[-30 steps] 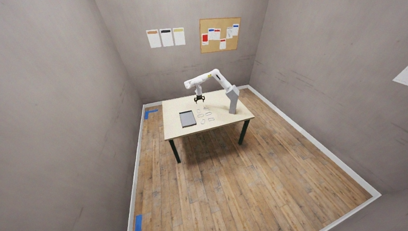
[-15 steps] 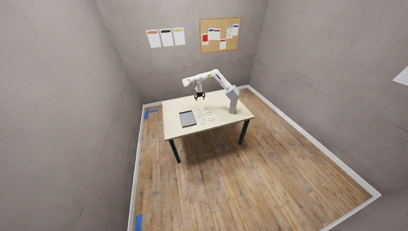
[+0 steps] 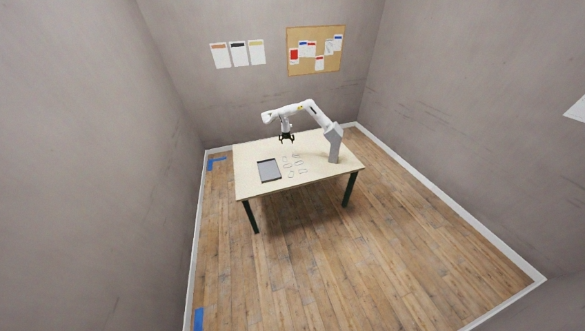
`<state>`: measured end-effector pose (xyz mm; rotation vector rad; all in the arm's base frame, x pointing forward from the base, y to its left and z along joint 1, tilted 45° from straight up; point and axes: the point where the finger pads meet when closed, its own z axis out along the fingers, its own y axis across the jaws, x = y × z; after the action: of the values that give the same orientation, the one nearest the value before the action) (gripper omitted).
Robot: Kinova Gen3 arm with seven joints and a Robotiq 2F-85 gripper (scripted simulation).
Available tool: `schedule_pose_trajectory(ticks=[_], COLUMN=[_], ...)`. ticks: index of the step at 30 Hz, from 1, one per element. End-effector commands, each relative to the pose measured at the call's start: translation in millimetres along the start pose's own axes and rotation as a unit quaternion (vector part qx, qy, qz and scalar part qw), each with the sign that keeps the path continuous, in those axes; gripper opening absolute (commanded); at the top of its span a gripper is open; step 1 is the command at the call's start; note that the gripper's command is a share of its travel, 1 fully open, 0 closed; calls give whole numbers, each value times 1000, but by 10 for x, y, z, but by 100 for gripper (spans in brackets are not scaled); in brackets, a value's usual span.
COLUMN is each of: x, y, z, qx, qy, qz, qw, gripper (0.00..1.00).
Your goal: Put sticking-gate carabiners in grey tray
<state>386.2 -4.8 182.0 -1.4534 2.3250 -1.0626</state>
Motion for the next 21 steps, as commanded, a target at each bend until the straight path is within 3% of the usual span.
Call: schedule_pose_trajectory(ticks=[1,2,3,19,20,21], x=[-7,-7,-2,-2,6,6], y=[-3,-3,-3,-3,-3,-3], z=[-9,-9,-4,-4,4,4], qx=[2,2,3,3,5,5], qy=[-1,-1,-4,-5,-8,-8], qz=[-1,-1,139,174,310,310], qw=[1000,1000,990,985,951,951], gripper=[100,100,100,100,100,100])
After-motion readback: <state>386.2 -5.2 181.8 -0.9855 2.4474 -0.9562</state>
